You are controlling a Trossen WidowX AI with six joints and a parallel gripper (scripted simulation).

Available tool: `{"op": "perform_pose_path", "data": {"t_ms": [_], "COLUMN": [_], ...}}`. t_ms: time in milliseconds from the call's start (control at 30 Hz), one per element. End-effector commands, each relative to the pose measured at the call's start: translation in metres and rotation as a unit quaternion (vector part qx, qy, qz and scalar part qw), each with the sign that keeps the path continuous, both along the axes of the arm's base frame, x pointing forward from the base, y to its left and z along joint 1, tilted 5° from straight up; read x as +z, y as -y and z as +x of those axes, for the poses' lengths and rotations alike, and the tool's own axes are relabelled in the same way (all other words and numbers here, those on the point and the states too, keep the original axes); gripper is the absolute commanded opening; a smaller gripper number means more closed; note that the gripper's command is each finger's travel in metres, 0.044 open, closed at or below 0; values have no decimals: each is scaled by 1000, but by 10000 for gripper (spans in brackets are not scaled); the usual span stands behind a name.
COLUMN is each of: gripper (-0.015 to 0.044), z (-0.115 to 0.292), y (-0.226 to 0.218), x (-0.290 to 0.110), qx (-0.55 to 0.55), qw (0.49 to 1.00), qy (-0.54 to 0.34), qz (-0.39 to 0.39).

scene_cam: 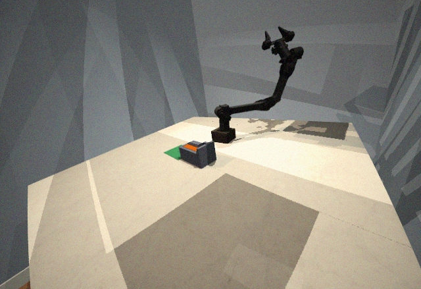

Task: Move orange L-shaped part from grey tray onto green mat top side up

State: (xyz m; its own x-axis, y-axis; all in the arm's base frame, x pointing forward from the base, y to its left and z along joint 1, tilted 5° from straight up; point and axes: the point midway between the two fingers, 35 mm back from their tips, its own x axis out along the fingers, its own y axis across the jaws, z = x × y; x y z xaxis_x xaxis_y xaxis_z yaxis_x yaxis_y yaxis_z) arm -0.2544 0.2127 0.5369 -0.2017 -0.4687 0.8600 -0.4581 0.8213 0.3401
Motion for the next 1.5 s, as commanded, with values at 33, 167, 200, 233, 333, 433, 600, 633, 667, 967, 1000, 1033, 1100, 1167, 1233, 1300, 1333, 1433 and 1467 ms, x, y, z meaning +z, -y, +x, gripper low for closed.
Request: {"op": "perform_pose_path", "data": {"t_ms": [33,167,200,233,333,433,600,633,667,967,1000,1033,1100,1167,1233,1300,1333,1433,1467], "gripper": [347,242,216,190,180,180,180,180,180,180,180,180,180,180,180,180,180,180,180], "z": [6,44,50,58,90,129,173,184,198,336,352,370,401,431,459,484,496,526,533], "y": [11,71,79,88,125,167,205,214,225,301,306,308,316,319,319,316,313,299,295], "x": [6,34,37,40,50,57,48,47,46,-4,-13,-23,-45,-70,-98,-127,-141,-189,-206], "qx": [1,7,6,-2,13,30,54,57,62,101,107,128,145,157,169,180,187,204,205], "qw": [1000,993,991,988,975,954,926,918,907,765,745,725,685,635,580,523,497,403,373], "qy": [-14,-95,-109,-134,-192,-263,-330,-347,-371,-596,-620,-639,-678,-725,-770,-811,-827,-879,-893], "qz": [11,70,77,82,111,142,179,184,190,223,222,221,224,217,206,190,185,151,144]}}
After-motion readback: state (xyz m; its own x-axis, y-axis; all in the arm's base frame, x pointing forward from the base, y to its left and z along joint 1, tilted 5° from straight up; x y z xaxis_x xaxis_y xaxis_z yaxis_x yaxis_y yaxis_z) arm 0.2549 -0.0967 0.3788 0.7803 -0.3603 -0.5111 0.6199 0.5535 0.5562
